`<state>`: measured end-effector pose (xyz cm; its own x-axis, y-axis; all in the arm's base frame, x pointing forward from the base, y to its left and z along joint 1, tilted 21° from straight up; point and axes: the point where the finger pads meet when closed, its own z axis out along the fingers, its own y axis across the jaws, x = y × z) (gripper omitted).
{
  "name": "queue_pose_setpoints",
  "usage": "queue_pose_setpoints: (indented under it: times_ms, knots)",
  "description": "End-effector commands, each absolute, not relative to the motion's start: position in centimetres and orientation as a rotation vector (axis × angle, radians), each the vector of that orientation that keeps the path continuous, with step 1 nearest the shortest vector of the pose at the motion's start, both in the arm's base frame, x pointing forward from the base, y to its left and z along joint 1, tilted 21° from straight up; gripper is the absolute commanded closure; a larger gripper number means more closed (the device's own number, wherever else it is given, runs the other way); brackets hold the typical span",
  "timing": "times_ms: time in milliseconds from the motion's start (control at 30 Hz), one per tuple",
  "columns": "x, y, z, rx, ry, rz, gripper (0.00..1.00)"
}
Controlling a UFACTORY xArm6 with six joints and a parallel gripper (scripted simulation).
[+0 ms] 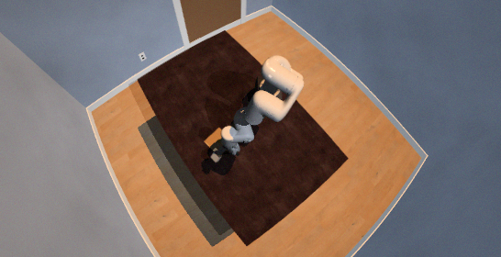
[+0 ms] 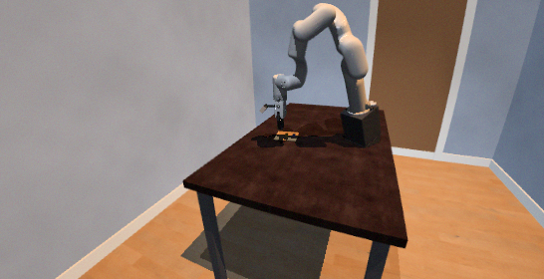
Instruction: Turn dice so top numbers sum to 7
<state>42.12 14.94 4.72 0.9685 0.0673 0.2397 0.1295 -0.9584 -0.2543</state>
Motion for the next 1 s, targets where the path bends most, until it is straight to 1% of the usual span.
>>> queue_pose_setpoints:
  times_ms: [0,33,67,100,233,300,367,967]
  knots:
    - [43.7,12.5,4.5,-2.85,-0.123,-0.332,0.89]
    - [44.8,10.3,4.1,-2.85,-0.104,-0.328,0.89]
    - [44.8,10.3,4.1,-2.85,-0.104,-0.328,0.89]
    - [46.0,7.6,3.7,-2.849,-0.083,-0.325,0.89]
    - [46.0,7.6,3.7,-2.849,-0.083,-0.325,0.89]
    - [47.4,3.3,3.0,-2.845,-0.051,-0.323,0.89]
    - [47.6,2.4,2.9,-2.844,-0.045,-0.323,0.89]
    - [47.8,2.3,2.5,-2.844,-0.043,-0.322,0.89]
